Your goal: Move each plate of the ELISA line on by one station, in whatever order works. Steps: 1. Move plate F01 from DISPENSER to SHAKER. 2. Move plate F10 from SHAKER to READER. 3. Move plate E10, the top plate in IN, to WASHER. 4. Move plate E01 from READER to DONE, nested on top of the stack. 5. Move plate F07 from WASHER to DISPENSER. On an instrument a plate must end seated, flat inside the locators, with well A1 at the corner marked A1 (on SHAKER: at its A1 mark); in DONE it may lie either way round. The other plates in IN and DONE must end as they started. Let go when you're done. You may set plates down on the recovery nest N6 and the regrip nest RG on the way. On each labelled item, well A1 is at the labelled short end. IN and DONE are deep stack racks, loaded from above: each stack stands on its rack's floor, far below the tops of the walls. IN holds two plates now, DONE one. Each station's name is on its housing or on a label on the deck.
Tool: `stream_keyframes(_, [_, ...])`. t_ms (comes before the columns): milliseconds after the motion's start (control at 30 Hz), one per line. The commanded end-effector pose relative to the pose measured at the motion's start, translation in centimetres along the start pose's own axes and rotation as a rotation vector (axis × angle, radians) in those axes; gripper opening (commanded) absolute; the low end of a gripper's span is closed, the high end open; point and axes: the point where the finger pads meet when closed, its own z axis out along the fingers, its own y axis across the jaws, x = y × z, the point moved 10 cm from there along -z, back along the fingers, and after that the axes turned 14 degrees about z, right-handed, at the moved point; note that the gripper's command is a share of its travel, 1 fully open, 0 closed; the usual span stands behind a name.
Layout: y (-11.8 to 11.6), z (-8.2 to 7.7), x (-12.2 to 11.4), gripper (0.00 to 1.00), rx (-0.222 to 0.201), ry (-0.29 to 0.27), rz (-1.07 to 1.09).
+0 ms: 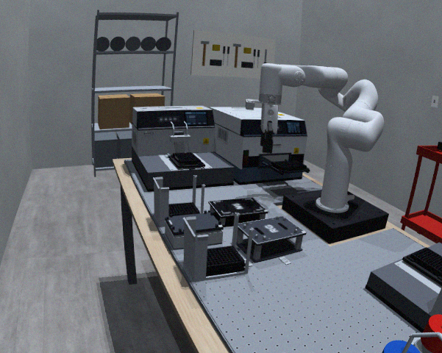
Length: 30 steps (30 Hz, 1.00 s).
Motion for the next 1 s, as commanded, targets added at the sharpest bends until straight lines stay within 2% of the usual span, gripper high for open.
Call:
stream_keyframes(0, [-0.9,-0.2,-0.3,1.0,-0.001,0.004,0.014])
stream_keyframes(967, [-8.7,-0.1,-4.0,1.0,0.0,0.004,0.107])
